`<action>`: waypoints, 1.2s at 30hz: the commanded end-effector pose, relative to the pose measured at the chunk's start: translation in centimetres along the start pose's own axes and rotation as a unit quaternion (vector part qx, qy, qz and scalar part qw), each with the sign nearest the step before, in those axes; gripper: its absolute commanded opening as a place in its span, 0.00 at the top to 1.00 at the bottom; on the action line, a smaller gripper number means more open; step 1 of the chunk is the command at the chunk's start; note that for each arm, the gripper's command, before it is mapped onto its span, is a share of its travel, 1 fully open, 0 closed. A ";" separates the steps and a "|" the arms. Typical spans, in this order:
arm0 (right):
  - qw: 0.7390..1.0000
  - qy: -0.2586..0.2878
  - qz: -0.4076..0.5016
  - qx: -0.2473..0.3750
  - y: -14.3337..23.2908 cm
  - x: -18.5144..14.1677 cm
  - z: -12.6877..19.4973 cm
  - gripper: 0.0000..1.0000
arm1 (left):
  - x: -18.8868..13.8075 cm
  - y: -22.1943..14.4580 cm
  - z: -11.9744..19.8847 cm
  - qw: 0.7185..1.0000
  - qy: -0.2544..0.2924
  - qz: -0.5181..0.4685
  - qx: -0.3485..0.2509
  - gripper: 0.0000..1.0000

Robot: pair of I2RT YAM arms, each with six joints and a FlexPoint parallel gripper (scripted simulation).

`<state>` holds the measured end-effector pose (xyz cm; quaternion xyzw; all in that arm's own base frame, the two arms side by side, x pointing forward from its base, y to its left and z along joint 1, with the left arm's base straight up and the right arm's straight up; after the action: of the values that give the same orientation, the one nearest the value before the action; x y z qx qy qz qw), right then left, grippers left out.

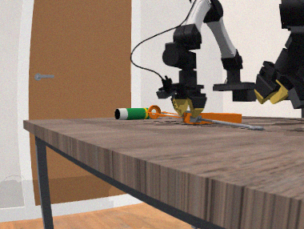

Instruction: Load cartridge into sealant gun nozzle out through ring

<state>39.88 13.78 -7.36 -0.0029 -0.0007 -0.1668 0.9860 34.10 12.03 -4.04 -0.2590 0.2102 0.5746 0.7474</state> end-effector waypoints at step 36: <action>1.000 0.004 0.000 0.000 -0.4 -0.1 0.3 0.25 | -0.2 -0.2 -0.2 1.000 0.007 0.003 0.005 0.48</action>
<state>39.86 13.81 -7.39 -0.0037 -0.0009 -0.1658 0.9861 34.10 12.03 -4.04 -0.2590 0.2102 0.5746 0.7474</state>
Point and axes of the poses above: on each arm, the point where the finger pads meet when closed, its own z axis back along the fingers, its own y axis across the jaws, x = y × z, the point moved 4 cm from there along z, back along the fingers, and after that the axes turned 14 degrees about -z, right-handed, at the moved point
